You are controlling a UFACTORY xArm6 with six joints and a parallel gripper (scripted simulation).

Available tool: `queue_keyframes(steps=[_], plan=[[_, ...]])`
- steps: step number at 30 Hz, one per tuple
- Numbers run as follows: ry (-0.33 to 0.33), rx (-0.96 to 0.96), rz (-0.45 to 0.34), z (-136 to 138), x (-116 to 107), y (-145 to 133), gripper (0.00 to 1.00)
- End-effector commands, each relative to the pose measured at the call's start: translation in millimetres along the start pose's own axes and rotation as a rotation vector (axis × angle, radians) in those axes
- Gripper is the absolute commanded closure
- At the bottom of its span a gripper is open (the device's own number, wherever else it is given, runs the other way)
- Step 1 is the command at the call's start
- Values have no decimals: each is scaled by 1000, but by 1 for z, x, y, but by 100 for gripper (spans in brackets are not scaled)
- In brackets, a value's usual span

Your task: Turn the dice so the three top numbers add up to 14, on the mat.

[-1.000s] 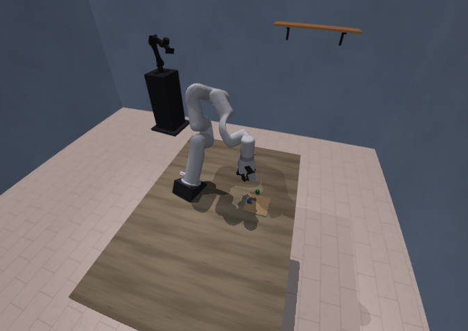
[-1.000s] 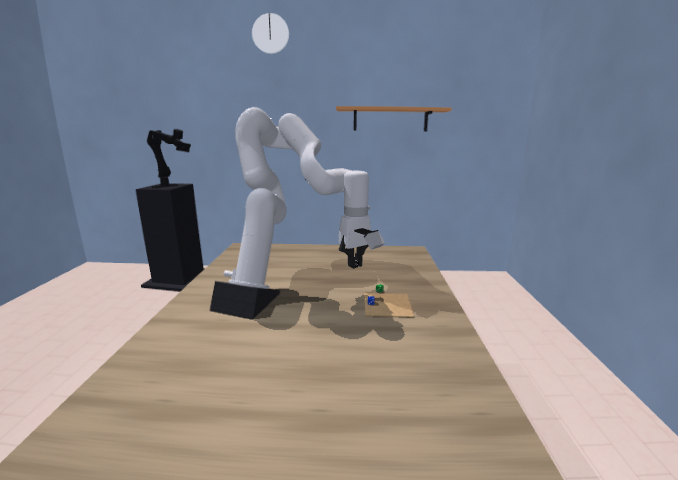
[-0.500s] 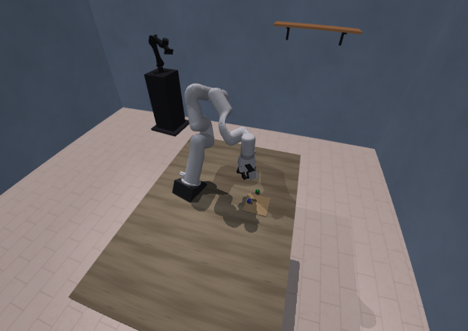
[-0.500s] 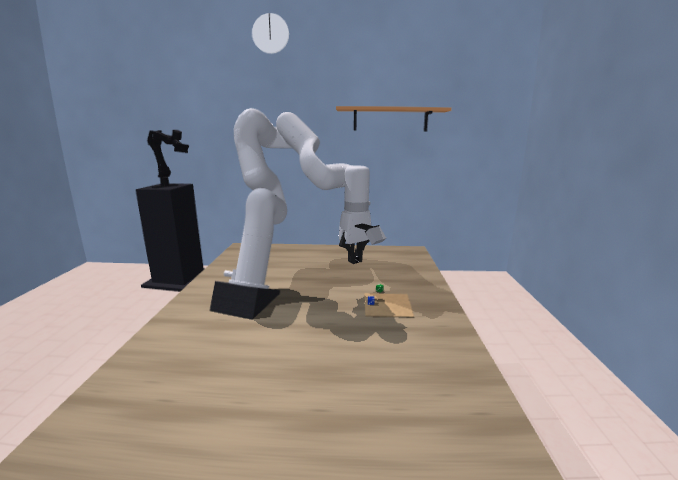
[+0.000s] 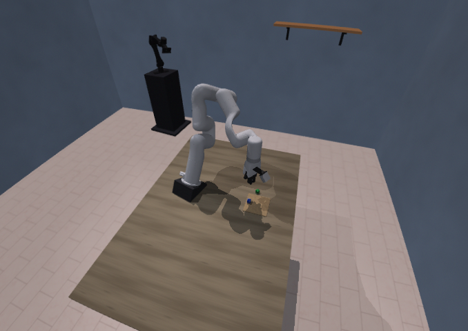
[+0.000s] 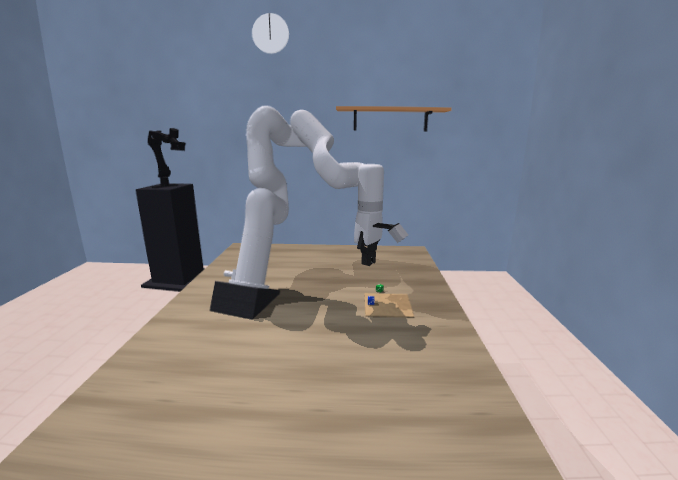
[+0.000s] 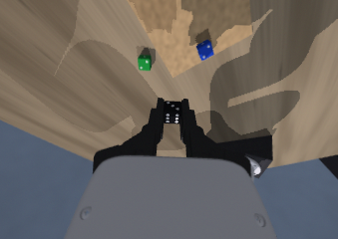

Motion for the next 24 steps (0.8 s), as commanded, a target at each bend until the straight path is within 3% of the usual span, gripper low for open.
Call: queue_keyframes(steps=[1,16,24], plan=[[13,-153,-17,-2,-1,26,85],[18,-512,-14,4,4,88,85],[18,-526,-14,4,4,90,85]])
Point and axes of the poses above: the point where the finger pads meet when closed, its own x axis out along the fingers, its own z axis across the jaws, y = z × x, the point moved 6 cm from there along -x, back along the fingers, and after that the axes turned 13 degrees about x, right-handed, at the moved point
